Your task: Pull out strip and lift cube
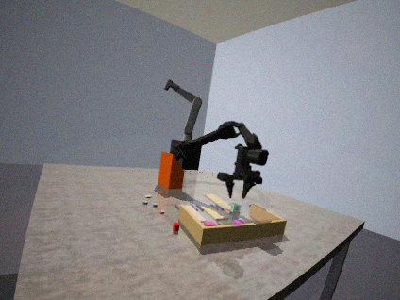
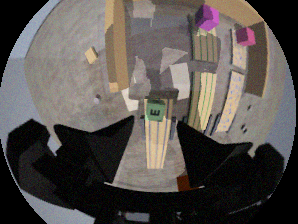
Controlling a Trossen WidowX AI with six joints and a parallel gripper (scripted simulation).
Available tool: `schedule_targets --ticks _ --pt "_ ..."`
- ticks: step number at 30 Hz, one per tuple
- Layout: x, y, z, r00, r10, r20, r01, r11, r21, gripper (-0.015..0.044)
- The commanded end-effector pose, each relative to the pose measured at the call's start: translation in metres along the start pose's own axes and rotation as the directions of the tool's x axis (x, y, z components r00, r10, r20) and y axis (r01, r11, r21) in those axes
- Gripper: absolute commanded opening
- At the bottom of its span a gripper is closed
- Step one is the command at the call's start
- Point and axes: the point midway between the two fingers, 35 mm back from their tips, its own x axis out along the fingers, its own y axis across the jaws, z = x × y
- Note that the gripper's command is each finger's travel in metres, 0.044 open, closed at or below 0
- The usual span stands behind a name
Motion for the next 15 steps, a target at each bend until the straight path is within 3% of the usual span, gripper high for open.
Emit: schedule_targets --ticks 1,15 --pt "0.009 0.001 -0.001 1.000 0.000 -0.008 0.000 1.000 0.004 0.0250" --pt "0.032 0.001 0.000 1.000 0.001 -0.008 -0.001 1.000 0.004 0.0250"
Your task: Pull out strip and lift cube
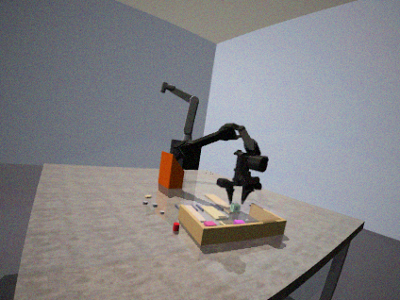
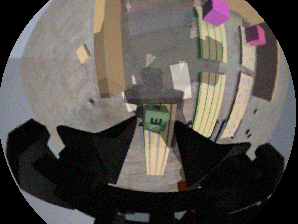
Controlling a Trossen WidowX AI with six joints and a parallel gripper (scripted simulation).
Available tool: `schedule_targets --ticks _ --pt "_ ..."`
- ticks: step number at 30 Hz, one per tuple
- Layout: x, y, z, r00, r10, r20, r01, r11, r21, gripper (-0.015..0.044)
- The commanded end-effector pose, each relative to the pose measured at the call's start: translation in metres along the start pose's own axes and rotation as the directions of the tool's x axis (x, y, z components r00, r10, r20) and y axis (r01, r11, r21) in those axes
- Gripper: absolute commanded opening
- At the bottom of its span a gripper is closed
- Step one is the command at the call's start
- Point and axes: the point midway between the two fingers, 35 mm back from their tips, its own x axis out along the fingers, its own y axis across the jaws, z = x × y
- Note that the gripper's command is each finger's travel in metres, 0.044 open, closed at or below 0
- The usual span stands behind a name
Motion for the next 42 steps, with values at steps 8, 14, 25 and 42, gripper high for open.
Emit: schedule_targets --ticks 8,14,25,42 --pt "0.021 0.000 -0.003 1.000 0.001 -0.009 -0.001 1.000 0.006 0.0250" --pt "0.026 0.000 -0.003 1.000 0.002 -0.009 -0.002 1.000 0.006 0.0250" --pt "0.024 0.000 -0.002 1.000 0.000 -0.005 0.000 1.000 0.001 0.0112" --pt "-0.006 -0.022 -0.034 1.000 -0.002 -0.008 0.002 1.000 0.006 0.0000"
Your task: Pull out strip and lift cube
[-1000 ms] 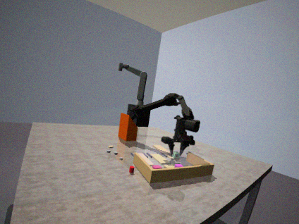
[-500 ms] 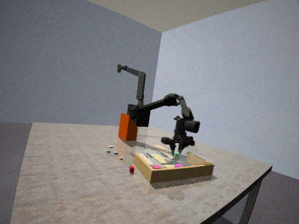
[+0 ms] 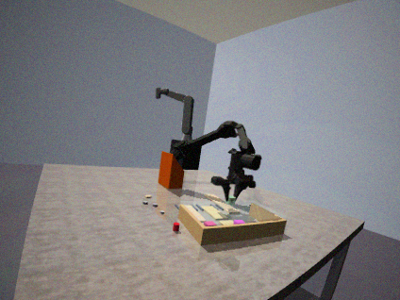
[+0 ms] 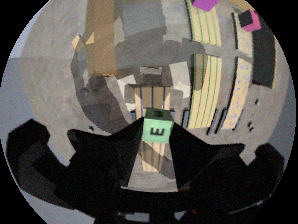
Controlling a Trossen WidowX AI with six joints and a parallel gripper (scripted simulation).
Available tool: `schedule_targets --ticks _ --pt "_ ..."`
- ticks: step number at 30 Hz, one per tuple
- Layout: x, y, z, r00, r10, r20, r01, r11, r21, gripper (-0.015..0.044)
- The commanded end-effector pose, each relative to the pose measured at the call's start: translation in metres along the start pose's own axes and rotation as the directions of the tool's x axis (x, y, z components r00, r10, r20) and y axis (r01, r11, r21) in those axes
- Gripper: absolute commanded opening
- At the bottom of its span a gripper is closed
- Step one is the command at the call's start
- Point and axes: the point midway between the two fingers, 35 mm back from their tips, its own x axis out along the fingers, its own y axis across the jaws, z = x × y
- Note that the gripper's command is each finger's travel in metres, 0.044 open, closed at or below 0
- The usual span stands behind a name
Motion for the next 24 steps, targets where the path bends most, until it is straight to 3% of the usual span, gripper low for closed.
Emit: schedule_targets --ticks 1,24 --pt "-0.008 -0.008 -0.013 1.000 -0.001 -0.007 0.001 1.000 -0.001 0.0000" --pt "-0.019 -0.044 -0.070 1.000 -0.002 -0.011 0.002 1.000 0.004 0.0000"
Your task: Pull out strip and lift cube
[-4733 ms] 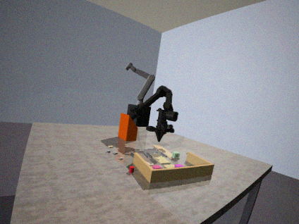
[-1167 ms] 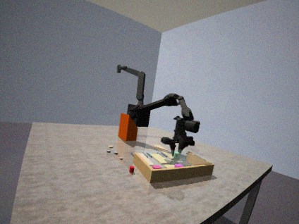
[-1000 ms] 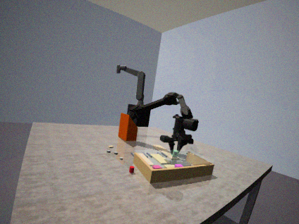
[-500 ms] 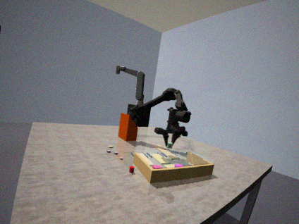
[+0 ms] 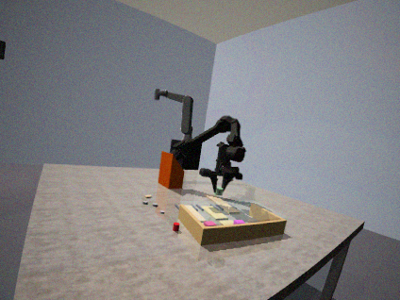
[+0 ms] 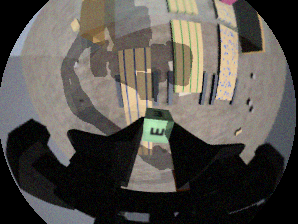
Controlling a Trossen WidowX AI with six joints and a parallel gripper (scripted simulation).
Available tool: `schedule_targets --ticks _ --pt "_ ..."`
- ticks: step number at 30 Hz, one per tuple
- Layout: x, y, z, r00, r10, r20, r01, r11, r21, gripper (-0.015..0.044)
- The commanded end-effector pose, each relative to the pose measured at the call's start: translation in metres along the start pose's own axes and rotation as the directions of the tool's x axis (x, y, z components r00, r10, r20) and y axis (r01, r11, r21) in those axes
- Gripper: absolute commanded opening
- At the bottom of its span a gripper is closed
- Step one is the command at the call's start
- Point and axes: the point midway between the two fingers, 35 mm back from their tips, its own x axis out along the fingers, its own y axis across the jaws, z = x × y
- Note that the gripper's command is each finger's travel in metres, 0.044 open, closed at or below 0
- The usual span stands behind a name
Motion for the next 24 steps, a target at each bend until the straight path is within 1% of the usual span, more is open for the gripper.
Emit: schedule_targets --ticks 1,11,14,20,24 --pt "0.001 -0.008 -0.012 1.000 -0.002 -0.002 0.002 1.000 -0.004 0.0000" --pt "0.002 -0.027 -0.044 1.000 -0.002 -0.003 0.002 1.000 -0.003 0.0000" --pt "0.001 -0.028 -0.046 1.000 -0.002 -0.003 0.002 1.000 -0.003 0.0000" --pt "-0.030 -0.028 -0.046 1.000 -0.004 -0.002 0.004 1.000 -0.003 0.0000" --pt "-0.034 -0.028 -0.046 1.000 -0.004 -0.003 0.004 1.000 -0.003 0.0000"
